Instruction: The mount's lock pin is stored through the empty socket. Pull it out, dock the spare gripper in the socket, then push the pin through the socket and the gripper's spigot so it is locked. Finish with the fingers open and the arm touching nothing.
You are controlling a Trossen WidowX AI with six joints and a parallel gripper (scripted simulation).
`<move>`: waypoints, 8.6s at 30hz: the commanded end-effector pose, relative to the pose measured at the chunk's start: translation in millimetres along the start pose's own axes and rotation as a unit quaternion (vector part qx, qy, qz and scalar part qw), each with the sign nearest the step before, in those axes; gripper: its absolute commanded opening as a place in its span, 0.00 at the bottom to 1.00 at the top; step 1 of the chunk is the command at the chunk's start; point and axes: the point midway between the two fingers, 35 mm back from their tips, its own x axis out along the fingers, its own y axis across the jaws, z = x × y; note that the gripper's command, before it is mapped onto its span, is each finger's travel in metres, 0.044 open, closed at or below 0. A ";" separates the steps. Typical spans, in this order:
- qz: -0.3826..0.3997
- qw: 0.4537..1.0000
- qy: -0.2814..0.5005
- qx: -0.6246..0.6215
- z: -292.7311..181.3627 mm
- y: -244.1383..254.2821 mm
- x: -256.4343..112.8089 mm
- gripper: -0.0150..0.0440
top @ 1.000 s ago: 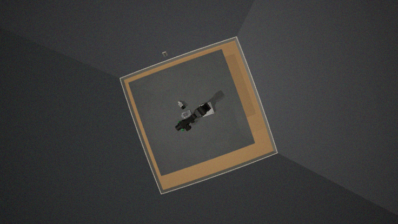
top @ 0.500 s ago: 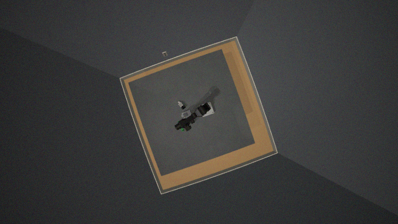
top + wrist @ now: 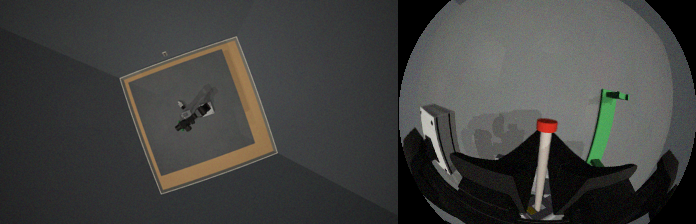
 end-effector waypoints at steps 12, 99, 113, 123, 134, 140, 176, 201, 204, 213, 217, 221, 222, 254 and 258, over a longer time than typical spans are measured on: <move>0.004 1.000 -0.002 0.003 11.5 -3.2 -1.1 0.25; 0.052 0.999 0.007 0.013 60.5 -2.8 -3.4 0.25; 0.068 0.997 0.015 0.014 58.7 5.9 -13.7 0.25; 0.067 0.998 0.015 0.015 64.6 -7.4 -15.8 0.25; 0.065 0.998 0.015 0.016 77.9 -38.7 -19.3 0.25; 0.065 0.998 0.014 0.016 84.4 -54.8 -20.3 0.25; 0.067 0.997 0.015 0.017 98.1 -102.2 1.7 0.25; 0.059 0.998 0.012 0.015 90.8 -103.3 38.9 0.25; 0.058 0.998 0.012 0.014 89.9 -103.4 43.4 0.25; 0.057 0.998 0.011 0.014 88.5 -103.6 50.5 0.25; 0.057 0.998 0.011 0.014 88.5 -103.6 50.5 0.25; 0.057 0.998 0.011 0.013 89.0 -104.1 49.9 0.39; 0.057 0.998 0.011 0.013 89.0 -104.1 49.9 0.43; 0.087 0.996 0.023 0.020 92.8 -88.0 0.2 0.59; 0.092 0.995 0.025 0.021 93.4 -85.5 -7.7 0.59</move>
